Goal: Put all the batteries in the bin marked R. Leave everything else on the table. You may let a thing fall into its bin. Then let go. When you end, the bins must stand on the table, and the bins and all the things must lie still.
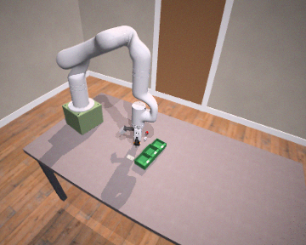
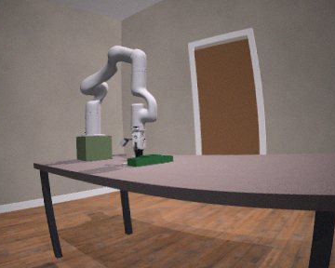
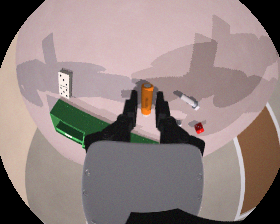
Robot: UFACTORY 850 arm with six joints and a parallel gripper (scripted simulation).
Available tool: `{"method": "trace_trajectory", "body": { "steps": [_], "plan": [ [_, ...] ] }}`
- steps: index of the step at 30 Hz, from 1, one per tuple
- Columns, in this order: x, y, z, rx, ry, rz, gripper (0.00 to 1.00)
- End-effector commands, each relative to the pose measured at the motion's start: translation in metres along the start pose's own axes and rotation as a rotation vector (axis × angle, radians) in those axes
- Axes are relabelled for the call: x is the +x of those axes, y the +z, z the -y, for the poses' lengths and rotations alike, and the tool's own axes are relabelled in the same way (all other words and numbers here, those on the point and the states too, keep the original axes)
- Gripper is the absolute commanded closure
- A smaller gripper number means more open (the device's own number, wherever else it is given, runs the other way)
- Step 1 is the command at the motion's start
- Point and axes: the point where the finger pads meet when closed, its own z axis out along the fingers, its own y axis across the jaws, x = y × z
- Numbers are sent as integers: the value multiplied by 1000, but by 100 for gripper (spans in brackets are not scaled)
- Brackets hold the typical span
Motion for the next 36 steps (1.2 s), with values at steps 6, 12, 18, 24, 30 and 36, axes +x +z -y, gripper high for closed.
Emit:
{"method": "trace_trajectory", "body": {
  "steps": [6,12,18,24,30,36],
  "plan": [
    [-1,0,0,9,0,44,72],
    [-1,0,0,9,0,44,100],
    [-1,0,0,9,0,44,100],
    [-1,0,0,9,0,44,100],
    [-1,0,0,9,0,44,100],
    [-1,0,0,9,0,44,100]
  ]
}}
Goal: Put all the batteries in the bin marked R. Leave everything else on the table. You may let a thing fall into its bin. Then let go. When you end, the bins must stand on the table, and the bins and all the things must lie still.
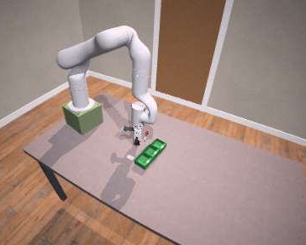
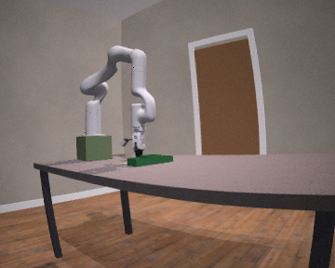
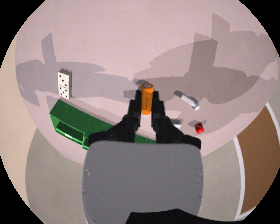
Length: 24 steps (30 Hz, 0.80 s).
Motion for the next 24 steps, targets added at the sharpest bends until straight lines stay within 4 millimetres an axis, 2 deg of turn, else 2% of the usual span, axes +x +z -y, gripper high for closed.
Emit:
{"method": "trace_trajectory", "body": {
  "steps": [1,6,17,19,24],
  "plan": [
    [-1,0,0,13,0,38,100],
    [0,0,0,13,0,38,100],
    [1,-37,0,13,0,38,100],
    [1,-37,0,13,0,38,100],
    [2,-54,-1,13,0,38,100]
  ]
}}
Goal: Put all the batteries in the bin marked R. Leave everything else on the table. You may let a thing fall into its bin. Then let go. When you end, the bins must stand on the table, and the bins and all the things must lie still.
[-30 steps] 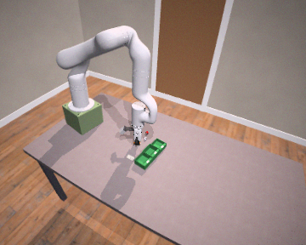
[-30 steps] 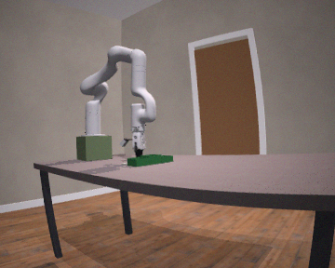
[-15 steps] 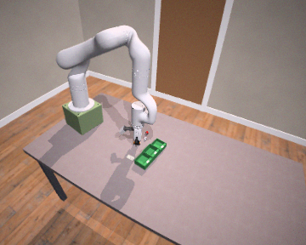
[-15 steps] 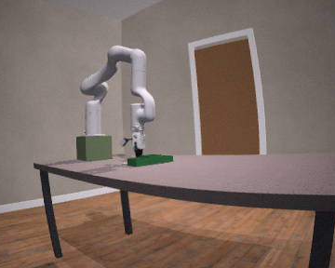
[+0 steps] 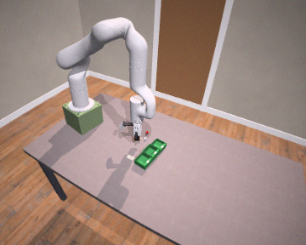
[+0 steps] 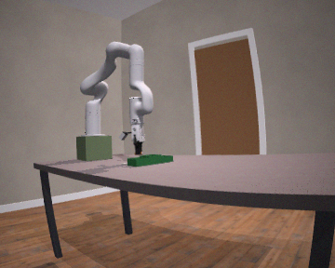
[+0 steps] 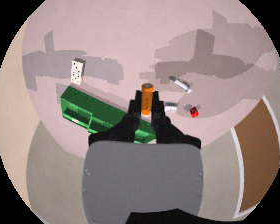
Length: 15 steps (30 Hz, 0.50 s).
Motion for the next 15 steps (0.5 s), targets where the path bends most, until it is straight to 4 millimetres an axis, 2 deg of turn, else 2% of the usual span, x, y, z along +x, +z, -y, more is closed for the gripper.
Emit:
{"method": "trace_trajectory", "body": {
  "steps": [1,15],
  "plan": [
    [-1,-14,0,3,0,6,100],
    [-1,-18,0,3,0,6,100]
  ]
}}
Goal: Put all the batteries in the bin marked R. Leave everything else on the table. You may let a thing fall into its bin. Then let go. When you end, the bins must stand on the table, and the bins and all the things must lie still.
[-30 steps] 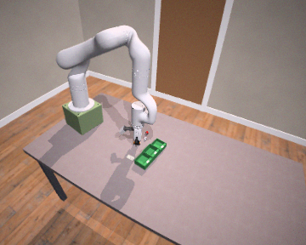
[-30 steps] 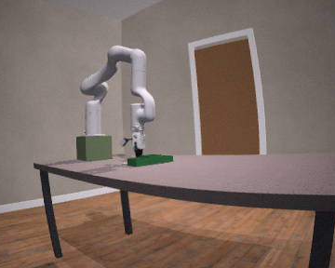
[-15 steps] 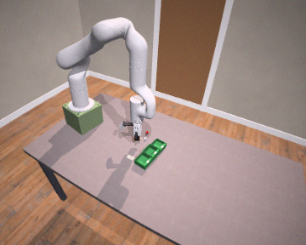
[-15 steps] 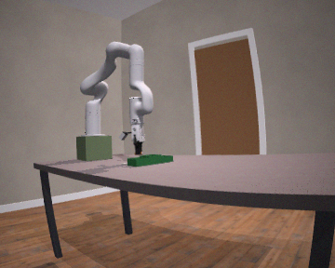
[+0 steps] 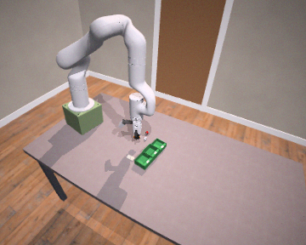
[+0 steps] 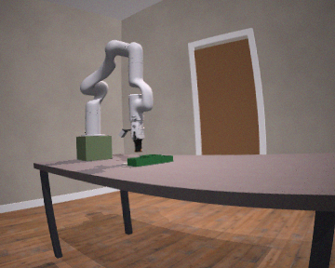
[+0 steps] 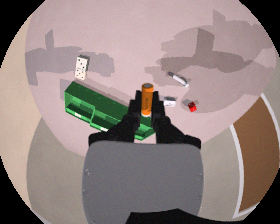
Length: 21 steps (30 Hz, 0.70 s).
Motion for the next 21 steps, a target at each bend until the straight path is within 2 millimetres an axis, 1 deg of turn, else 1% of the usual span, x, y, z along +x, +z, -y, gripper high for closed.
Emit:
{"method": "trace_trajectory", "body": {
  "steps": [1,3,5,9,12,14,16,21],
  "plan": [
    [-1,-1,1,-2,0,-5,100],
    [-1,-1,1,-2,0,-5,100],
    [-1,-9,0,-2,0,-5,100],
    [-1,-9,0,-2,0,-5,100],
    [-6,-9,18,-2,-150,-5,100],
    [-6,-9,18,-2,-150,-5,100],
    [-10,-9,29,-3,-250,-5,100],
    [-19,-9,58,4,-409,8,100]
  ]
}}
